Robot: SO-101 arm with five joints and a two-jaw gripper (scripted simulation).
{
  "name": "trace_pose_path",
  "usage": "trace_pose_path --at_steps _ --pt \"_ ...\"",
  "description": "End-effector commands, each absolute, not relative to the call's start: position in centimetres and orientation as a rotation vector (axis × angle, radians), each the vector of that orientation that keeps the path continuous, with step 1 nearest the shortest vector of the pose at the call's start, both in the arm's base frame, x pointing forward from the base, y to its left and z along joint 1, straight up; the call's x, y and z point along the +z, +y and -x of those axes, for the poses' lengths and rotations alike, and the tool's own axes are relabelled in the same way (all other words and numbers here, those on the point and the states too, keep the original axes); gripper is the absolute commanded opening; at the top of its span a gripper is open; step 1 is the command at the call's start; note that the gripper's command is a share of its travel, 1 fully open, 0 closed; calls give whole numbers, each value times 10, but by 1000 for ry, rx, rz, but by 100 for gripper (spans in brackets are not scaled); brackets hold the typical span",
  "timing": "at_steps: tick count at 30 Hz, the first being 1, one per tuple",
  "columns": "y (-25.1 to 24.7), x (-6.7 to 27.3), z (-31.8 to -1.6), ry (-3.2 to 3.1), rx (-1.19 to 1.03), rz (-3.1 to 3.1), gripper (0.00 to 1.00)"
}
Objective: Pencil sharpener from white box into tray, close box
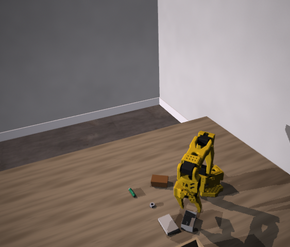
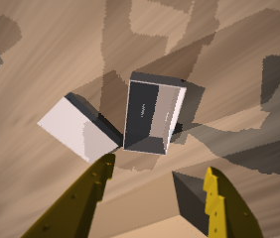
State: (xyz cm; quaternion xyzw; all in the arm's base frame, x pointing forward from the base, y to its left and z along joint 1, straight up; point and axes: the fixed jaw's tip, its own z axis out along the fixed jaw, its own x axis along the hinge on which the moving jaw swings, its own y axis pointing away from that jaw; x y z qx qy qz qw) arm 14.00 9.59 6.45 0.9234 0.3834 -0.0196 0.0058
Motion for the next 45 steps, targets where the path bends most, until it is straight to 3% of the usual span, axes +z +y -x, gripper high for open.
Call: trace_pose_path --at_steps 1,23,45 --pt "96 69 -143 1202 0 -2902 30" --pt "95 69 -145 1032 0 -2967 30" --pt "91 70 -151 -1 0 -3141 30"
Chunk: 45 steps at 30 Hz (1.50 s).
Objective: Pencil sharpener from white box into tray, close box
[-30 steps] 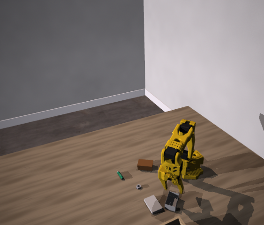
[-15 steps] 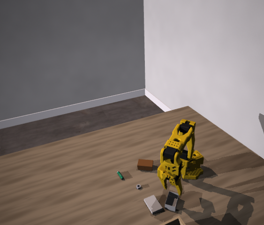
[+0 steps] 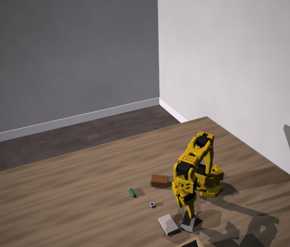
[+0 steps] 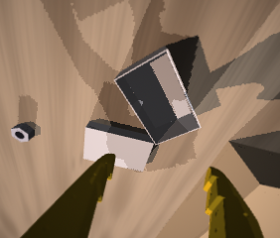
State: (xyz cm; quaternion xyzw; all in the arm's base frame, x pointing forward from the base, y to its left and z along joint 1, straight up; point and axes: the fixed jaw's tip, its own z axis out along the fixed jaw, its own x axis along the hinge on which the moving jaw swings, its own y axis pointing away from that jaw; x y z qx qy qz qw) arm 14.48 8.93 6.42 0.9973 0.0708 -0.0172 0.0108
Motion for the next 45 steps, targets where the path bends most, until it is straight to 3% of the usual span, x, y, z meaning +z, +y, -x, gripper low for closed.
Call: trace_pose_path --at_steps 1,25,45 --pt "90 70 -152 -74 0 -3141 30" --pt "88 70 -163 -1587 0 -2711 30" --pt "88 69 -169 -2119 0 -2319 30"
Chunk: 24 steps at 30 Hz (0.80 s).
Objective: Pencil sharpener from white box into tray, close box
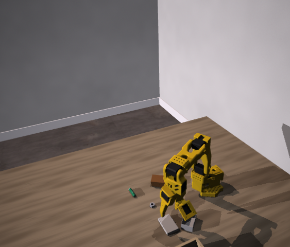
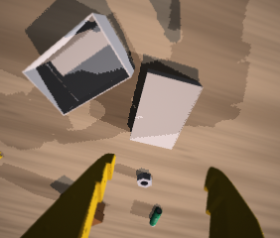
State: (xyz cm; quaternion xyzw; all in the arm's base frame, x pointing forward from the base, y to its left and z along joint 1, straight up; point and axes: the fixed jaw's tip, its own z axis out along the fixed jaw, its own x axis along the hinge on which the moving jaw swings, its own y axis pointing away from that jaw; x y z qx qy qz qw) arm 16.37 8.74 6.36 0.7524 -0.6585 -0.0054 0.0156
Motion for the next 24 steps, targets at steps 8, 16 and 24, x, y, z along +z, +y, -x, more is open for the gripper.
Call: trace_pose_path --at_steps 8,16,24 --pt "88 69 -170 -2190 0 -2252 30" --pt "88 69 -170 -2197 0 -2245 30" --pt "88 69 -170 -2197 0 -2245 30"
